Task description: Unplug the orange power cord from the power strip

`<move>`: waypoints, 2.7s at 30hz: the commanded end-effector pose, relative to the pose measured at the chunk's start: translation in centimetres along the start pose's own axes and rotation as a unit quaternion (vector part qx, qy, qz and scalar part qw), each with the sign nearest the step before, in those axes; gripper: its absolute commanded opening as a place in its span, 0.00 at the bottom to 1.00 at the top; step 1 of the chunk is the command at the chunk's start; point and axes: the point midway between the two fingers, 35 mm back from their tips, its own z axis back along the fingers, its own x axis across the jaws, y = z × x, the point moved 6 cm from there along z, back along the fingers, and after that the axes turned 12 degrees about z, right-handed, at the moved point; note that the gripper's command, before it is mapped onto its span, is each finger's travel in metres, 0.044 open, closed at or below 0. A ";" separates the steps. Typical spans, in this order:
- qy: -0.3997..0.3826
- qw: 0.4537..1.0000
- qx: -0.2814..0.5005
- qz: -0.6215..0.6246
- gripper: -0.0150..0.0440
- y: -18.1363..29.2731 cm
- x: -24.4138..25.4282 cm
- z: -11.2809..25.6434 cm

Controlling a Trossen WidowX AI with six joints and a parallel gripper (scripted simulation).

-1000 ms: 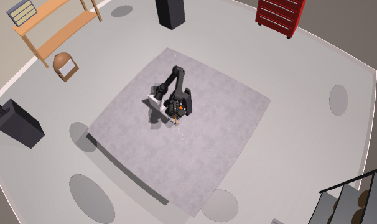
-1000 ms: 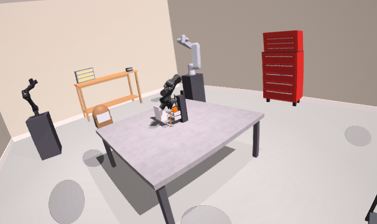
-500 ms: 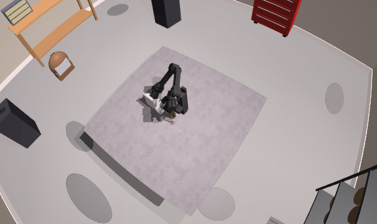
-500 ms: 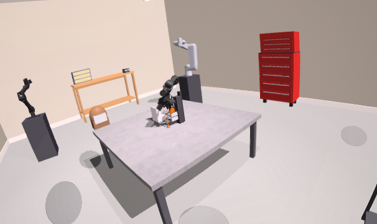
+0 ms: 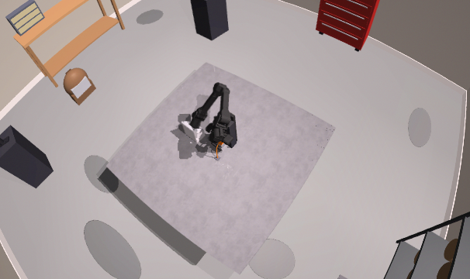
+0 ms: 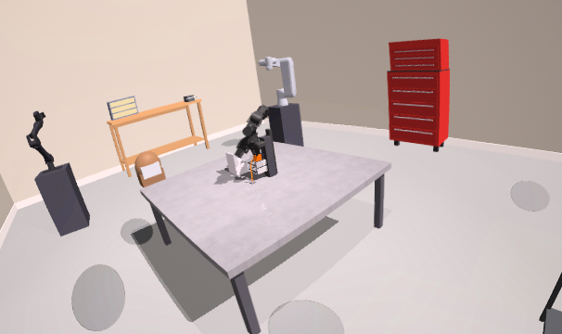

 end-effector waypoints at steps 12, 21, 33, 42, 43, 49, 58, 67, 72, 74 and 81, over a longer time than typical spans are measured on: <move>0.001 1.000 0.001 0.000 0.35 0.1 0.0 -0.9; 0.001 1.000 0.001 0.000 0.25 0.1 0.0 -0.9; 0.001 1.000 0.000 -0.001 0.25 -1.6 -0.2 -0.8; 0.000 1.000 0.000 -0.002 0.25 -3.0 -0.4 -0.7; 0.000 1.000 0.000 -0.002 0.25 -3.1 -0.5 -0.7; 0.000 1.000 -0.001 -0.002 0.25 -4.1 -0.7 -0.5; 0.000 1.000 0.001 -0.004 0.39 -4.5 -1.1 -0.7; 0.000 1.000 0.001 -0.004 0.79 -4.4 -1.1 -0.8; 0.000 1.000 0.000 -0.004 1.00 -6.4 -1.4 -0.3; 0.000 1.000 -0.001 -0.004 1.00 -8.3 -1.8 0.1; 0.000 1.000 -0.001 -0.003 1.00 -10.3 -2.4 0.5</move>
